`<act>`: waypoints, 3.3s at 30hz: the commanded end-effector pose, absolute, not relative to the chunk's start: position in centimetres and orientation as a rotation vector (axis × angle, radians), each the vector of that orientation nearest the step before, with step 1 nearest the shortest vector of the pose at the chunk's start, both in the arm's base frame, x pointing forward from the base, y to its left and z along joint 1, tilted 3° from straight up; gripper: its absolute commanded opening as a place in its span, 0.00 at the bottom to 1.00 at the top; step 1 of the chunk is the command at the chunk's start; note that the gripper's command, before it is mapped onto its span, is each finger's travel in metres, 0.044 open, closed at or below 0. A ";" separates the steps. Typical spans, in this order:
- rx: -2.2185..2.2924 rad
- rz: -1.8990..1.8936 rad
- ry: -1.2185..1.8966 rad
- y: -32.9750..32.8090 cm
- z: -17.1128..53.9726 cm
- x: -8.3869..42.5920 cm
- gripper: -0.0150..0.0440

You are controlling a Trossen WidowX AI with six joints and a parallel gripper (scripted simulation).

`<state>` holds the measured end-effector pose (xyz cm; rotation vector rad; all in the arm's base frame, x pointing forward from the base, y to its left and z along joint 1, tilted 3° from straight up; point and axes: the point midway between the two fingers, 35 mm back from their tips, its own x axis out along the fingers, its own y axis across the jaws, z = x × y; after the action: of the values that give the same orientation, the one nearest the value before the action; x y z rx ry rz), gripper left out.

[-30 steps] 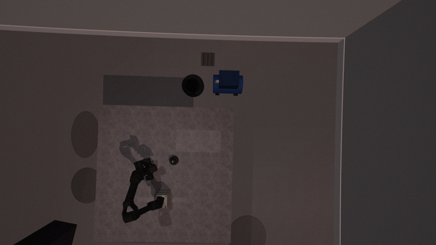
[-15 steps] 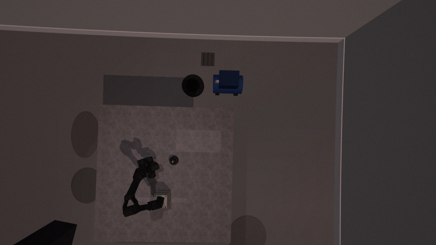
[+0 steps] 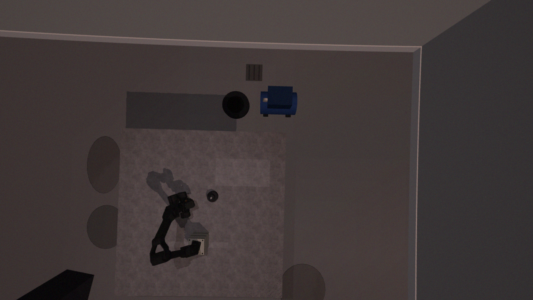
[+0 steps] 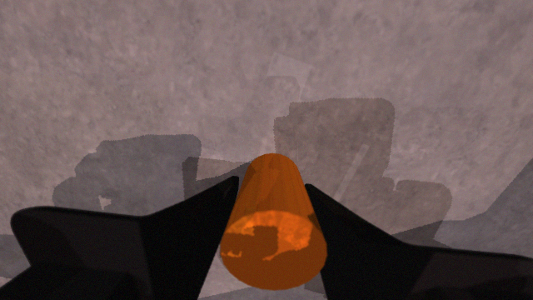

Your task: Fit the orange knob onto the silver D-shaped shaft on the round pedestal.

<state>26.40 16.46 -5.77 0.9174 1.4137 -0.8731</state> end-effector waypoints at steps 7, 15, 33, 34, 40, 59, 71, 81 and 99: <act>0.916 -0.874 1.414 16.5 -5.8 26.4 0.66; 0.916 -0.872 1.416 16.4 -1.8 26.7 0.84; 0.916 -0.871 1.418 16.2 0.8 26.5 1.00; 0.916 -0.870 1.418 16.2 0.7 26.5 1.00; 0.915 -0.869 1.418 16.3 -0.3 26.6 1.00; 0.915 -0.870 1.418 16.4 -3.3 26.6 1.00; 0.915 -0.871 1.419 16.4 -5.3 26.4 1.00; 0.916 -0.871 1.419 16.4 -6.0 26.3 0.82; 0.916 -0.871 1.418 16.5 -5.0 26.6 0.25</act>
<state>26.29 16.34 -5.71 0.9075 1.4196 -0.8737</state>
